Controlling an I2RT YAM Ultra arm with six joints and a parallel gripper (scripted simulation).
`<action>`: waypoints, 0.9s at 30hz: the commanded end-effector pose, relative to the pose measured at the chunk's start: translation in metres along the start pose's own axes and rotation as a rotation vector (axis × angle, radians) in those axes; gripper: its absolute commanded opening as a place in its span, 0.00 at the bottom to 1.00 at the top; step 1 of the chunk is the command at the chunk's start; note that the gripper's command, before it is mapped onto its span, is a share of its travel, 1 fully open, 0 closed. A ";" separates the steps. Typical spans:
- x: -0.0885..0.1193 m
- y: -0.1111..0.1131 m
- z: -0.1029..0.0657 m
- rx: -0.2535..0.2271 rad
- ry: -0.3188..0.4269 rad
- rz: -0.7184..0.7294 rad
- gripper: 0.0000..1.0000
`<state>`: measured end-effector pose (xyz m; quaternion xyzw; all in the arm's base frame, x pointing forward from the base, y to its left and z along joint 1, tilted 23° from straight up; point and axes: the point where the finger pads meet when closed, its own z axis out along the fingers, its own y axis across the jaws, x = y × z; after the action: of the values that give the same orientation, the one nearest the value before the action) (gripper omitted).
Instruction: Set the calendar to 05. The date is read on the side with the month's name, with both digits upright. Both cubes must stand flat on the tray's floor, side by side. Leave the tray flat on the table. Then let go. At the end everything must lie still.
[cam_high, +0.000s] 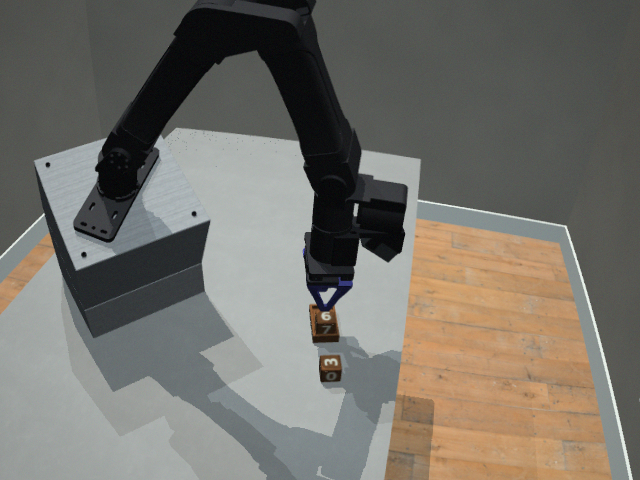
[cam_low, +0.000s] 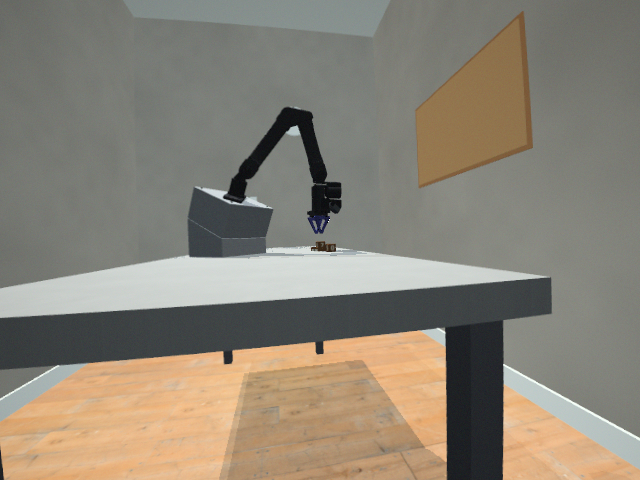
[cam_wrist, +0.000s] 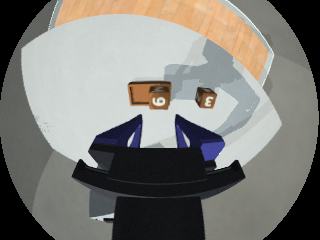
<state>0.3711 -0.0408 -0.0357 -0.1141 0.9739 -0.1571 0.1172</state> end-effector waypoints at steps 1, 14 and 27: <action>-0.009 -0.001 0.000 0.003 -0.035 0.002 0.47; -0.010 -0.001 0.015 0.003 -0.035 0.002 0.47; -0.010 -0.001 0.023 0.003 -0.034 0.002 0.47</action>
<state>0.3780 -0.0472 -0.0604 -0.1155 0.9735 -0.1575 0.1185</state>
